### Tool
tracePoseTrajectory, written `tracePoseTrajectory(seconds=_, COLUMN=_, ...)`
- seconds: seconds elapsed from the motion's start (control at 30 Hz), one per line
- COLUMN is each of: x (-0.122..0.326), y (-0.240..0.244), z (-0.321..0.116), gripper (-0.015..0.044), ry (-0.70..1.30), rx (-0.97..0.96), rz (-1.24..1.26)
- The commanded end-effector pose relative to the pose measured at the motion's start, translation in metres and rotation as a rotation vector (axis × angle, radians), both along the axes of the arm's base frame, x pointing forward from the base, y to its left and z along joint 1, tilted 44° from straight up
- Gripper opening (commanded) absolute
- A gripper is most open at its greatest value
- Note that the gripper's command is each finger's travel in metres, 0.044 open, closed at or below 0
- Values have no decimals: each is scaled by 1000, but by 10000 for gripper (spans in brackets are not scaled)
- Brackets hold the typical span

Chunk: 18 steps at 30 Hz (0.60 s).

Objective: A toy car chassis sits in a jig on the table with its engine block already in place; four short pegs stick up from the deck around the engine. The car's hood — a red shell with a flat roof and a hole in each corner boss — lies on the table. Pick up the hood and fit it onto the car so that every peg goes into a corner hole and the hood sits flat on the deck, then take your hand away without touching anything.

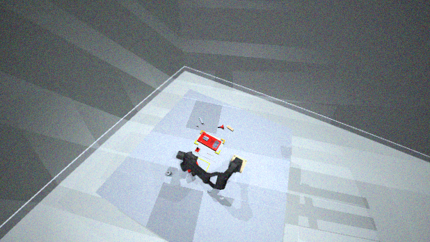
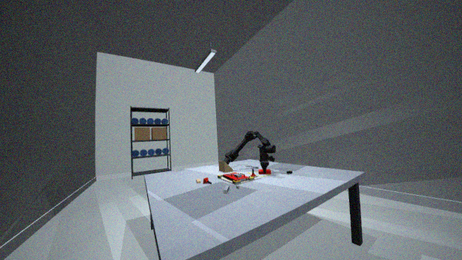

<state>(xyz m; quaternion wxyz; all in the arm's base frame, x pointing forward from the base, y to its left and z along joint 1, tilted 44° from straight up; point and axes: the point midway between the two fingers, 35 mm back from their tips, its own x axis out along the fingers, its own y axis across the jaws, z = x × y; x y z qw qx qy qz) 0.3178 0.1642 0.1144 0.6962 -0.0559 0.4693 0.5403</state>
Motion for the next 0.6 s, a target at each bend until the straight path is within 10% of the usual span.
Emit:
tracePoseTrajectory(seconds=0.0, x=0, y=0, z=0, gripper=302, ry=-1, rx=0, rz=0)
tracePoseTrajectory(seconds=0.57, x=0, y=-11, z=11, gripper=0, ry=0, rx=-1, rz=0)
